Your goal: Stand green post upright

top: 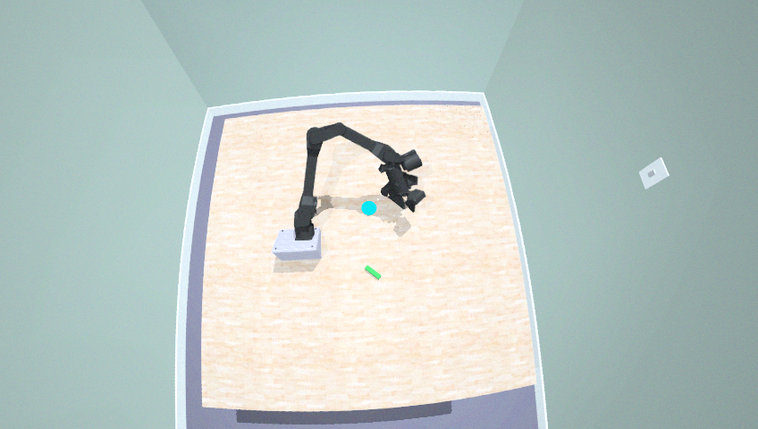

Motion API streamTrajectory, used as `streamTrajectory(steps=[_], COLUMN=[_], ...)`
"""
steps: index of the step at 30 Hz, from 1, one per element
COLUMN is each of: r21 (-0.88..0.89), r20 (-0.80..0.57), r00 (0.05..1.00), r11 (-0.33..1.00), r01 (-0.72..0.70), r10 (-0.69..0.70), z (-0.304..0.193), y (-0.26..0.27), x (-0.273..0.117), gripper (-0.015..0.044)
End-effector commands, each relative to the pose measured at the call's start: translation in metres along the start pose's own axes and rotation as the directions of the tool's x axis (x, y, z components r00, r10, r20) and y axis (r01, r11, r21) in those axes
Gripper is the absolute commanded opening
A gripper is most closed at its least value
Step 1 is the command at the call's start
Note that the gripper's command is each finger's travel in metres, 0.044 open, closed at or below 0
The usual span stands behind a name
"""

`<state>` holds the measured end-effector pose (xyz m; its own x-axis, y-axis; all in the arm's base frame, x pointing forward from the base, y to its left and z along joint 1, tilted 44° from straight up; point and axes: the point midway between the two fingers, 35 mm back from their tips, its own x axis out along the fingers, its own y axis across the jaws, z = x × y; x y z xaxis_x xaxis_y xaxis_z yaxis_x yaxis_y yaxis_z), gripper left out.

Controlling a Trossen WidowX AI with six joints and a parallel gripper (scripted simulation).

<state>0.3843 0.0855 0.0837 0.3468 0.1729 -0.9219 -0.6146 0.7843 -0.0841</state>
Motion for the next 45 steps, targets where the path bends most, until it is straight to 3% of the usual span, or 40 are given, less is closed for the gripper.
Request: streamTrajectory(steps=[1,11,21,34,41,45], r21=[0.119,0.408,0.680,0.928,0.983,0.988], r20=[-0.064,-0.163,-0.173,-0.047,0.075,0.115], r00=[0.997,0.969,0.921,0.844,0.800,0.787], r11=[0.992,0.907,0.718,0.335,0.089,0.016], r01=[-0.040,-0.107,-0.145,-0.161,-0.158,-0.156], r10=[0.048,0.188,0.350,0.535,0.595,0.606], z=[-0.023,-0.084,-0.147,-0.225,-0.264,-0.275], y=[-0.021,-0.062,-0.090,-0.109,-0.114,-0.114], x=[0.011,0.027,0.034,0.033,0.029,0.027], gripper=[0.0233,0.0233,0.0233,0.0233,0.0233,0.0233])
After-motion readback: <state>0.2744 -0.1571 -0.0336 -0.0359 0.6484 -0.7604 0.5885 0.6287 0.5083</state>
